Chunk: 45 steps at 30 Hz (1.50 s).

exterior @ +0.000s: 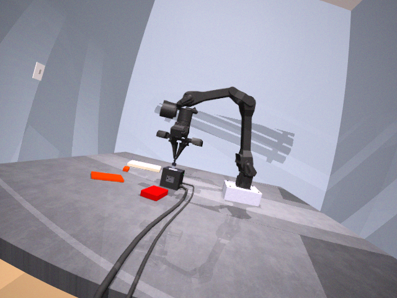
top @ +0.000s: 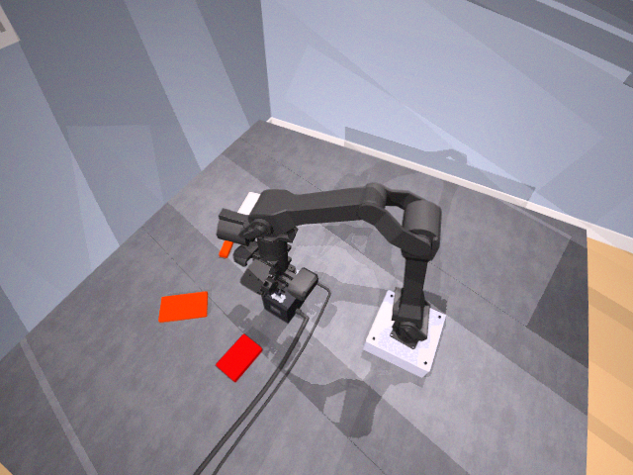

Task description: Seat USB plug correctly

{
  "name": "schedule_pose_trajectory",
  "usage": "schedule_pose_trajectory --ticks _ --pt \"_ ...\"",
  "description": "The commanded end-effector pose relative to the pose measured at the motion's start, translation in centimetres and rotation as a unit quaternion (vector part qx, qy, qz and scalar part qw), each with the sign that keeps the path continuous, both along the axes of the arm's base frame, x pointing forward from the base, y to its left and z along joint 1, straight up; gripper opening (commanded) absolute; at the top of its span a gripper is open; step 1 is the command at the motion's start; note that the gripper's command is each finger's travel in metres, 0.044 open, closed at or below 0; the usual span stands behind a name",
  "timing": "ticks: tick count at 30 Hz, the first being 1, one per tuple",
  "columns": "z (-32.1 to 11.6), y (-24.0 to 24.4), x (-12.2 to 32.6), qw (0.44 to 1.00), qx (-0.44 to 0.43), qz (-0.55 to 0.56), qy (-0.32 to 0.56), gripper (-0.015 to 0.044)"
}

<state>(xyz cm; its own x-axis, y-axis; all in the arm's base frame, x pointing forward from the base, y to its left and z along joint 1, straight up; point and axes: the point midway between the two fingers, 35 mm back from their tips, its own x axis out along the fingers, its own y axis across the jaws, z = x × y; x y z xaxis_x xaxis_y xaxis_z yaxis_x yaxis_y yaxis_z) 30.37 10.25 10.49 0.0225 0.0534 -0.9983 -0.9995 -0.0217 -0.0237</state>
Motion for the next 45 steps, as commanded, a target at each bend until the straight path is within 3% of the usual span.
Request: schedule_pose_trajectory --ticks 1,45 --pt "-0.11 0.05 -0.03 1.000 0.002 -0.001 0.001 0.0000" --pt "-0.64 0.06 -0.02 1.000 0.002 -0.001 0.001 0.0000"
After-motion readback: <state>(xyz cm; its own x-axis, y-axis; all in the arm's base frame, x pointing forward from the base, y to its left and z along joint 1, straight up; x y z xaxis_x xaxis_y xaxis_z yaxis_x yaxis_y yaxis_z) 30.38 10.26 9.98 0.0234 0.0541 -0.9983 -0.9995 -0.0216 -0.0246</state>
